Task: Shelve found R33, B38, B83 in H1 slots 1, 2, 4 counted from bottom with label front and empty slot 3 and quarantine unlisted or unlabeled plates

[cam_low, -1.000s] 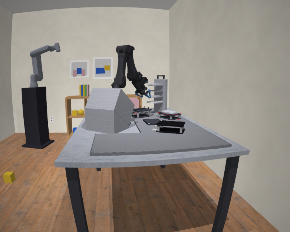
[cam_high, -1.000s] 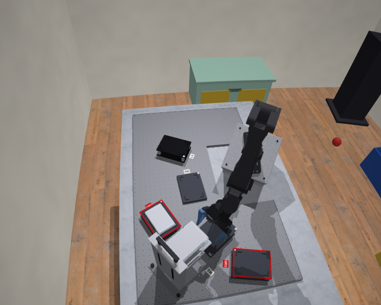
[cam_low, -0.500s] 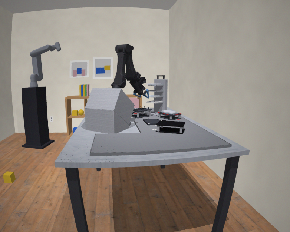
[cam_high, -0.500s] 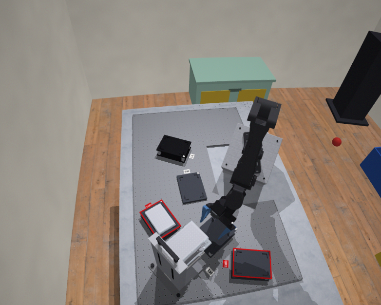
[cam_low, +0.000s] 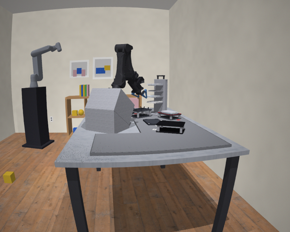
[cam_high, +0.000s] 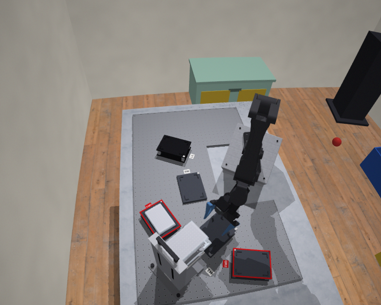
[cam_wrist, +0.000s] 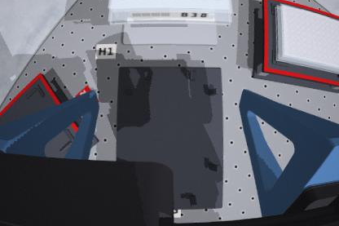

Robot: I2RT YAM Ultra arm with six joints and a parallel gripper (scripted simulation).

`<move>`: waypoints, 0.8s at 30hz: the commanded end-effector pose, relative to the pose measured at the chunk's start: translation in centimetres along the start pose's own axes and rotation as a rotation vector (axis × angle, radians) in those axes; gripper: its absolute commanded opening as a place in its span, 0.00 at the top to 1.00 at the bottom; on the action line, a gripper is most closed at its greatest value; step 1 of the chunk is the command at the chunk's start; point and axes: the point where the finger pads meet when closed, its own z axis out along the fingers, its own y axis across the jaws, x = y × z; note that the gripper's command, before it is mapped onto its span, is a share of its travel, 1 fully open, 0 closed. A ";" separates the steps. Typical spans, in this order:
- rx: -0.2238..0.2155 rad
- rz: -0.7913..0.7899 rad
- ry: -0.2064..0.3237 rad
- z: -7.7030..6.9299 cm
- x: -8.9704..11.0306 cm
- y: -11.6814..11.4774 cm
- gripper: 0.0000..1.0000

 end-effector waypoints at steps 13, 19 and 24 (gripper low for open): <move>-0.002 0.016 -0.033 -1.9 1.1 0.0 1.00; 0.005 0.009 -0.024 -1.6 1.1 0.0 1.00; 0.005 0.009 -0.024 -1.6 1.1 0.0 1.00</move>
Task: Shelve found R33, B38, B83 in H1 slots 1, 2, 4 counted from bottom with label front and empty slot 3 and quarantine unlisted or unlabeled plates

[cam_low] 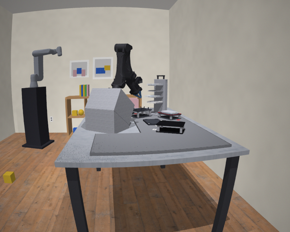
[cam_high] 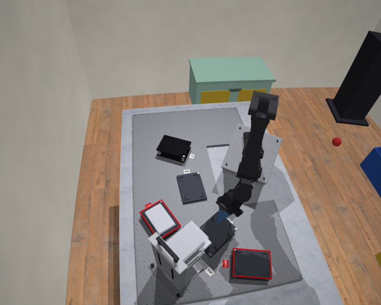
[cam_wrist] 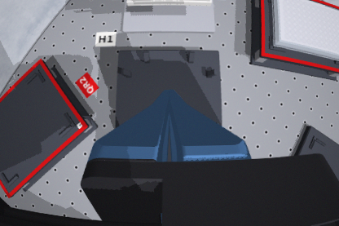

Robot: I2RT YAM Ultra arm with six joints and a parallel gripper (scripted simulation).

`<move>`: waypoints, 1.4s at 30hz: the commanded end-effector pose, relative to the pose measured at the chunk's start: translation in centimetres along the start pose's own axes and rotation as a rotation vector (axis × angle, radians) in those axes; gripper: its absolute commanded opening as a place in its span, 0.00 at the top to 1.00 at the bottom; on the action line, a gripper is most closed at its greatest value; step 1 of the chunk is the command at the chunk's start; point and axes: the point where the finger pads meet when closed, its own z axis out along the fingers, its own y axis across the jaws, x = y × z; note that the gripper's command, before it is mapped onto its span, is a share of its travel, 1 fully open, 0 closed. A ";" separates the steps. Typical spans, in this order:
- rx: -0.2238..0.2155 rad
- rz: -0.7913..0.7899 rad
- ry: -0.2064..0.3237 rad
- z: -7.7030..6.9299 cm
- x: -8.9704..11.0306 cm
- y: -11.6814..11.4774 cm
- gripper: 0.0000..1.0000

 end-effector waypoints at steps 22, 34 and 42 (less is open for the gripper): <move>0.008 0.017 -0.038 0.4 -1.5 0.1 1.00; 0.000 0.012 -0.035 1.0 -2.0 0.2 1.00; 0.000 0.011 -0.033 1.3 -2.3 0.2 1.00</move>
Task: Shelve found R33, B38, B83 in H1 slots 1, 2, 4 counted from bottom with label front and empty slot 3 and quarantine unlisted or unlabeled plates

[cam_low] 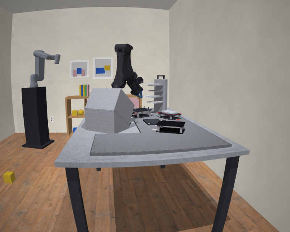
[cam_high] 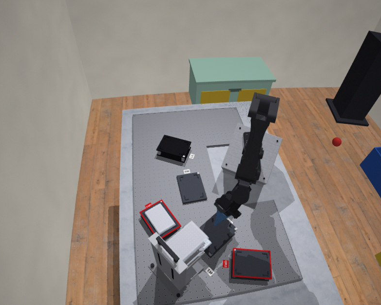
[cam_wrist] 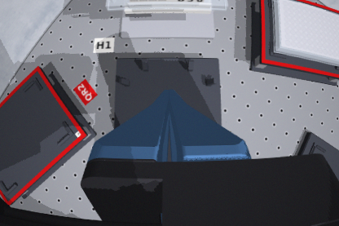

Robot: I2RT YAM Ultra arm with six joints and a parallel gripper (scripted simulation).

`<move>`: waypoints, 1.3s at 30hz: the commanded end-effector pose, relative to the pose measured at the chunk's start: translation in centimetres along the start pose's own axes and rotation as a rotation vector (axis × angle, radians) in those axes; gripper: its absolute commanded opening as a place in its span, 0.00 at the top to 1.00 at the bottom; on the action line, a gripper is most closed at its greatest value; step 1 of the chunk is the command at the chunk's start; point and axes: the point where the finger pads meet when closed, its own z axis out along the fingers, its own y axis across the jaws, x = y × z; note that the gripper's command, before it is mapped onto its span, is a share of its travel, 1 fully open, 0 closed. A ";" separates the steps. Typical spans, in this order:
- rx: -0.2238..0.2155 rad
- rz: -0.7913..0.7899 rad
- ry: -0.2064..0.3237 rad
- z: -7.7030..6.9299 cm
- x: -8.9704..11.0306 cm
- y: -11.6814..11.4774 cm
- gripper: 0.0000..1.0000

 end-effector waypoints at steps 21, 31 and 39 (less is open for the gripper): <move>-0.003 0.008 -0.030 1.3 -2.5 0.2 1.00; -0.001 0.006 -0.025 1.7 -2.7 0.2 1.00; 0.001 0.004 -0.019 2.1 -3.0 0.1 1.00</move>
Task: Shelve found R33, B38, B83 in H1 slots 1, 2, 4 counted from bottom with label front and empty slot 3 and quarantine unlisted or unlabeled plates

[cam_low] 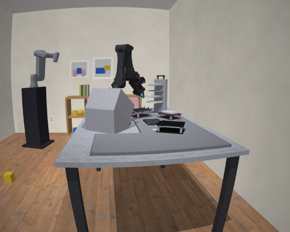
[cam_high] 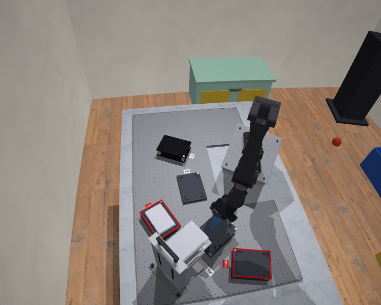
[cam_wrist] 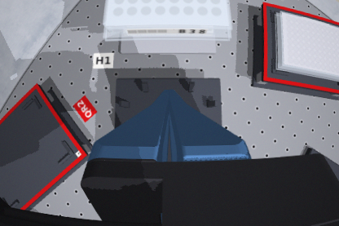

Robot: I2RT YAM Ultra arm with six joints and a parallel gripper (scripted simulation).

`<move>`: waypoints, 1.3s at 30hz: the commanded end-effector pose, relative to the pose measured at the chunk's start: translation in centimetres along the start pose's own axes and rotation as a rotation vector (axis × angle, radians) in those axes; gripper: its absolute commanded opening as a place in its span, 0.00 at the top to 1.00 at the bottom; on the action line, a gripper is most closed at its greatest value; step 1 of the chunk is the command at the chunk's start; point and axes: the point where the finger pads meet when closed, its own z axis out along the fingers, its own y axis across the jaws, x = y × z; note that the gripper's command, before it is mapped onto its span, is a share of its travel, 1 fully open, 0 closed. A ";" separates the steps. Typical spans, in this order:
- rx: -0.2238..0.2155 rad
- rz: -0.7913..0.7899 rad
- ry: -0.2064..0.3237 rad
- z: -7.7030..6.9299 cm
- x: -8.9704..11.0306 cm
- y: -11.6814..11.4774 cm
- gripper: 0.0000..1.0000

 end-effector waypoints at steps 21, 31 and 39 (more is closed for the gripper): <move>0.001 0.003 -0.019 1.3 -2.2 0.1 1.00; 0.002 0.001 -0.014 1.7 -2.4 0.0 1.00; 0.001 0.002 -0.017 2.1 -2.9 0.0 1.00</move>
